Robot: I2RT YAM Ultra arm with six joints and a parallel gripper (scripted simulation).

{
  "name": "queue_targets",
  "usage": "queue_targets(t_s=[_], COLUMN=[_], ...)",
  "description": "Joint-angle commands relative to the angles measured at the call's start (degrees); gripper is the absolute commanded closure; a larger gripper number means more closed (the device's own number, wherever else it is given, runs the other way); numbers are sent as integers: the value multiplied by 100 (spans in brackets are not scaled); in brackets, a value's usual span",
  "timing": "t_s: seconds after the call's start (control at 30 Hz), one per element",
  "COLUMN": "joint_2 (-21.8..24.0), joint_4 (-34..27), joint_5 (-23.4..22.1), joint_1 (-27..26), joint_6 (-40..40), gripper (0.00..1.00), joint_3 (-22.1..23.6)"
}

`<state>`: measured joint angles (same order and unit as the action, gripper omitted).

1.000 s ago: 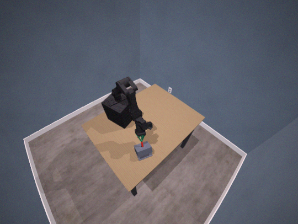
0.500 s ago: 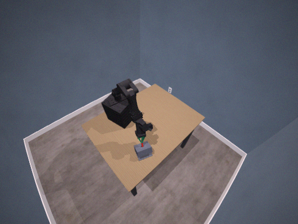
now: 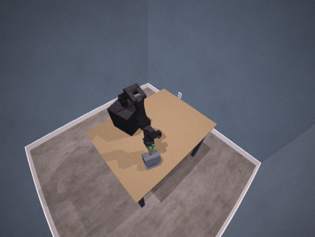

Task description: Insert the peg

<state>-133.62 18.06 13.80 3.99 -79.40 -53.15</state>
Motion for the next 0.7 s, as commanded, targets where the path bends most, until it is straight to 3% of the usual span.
queue_targets(t_s=[0.0,0.07,0.17,0.33,0.67], joint_2=[39,39,39,39,486], joint_4=[22,22,22,22,-141], joint_5=[-1,-1,-1,-1,34], joint_1=[2,2,2,2,93], joint_6=[1,1,1,1,85], gripper=[32,32,0,0,0], joint_3=[-14,-14,-14,-14,315])
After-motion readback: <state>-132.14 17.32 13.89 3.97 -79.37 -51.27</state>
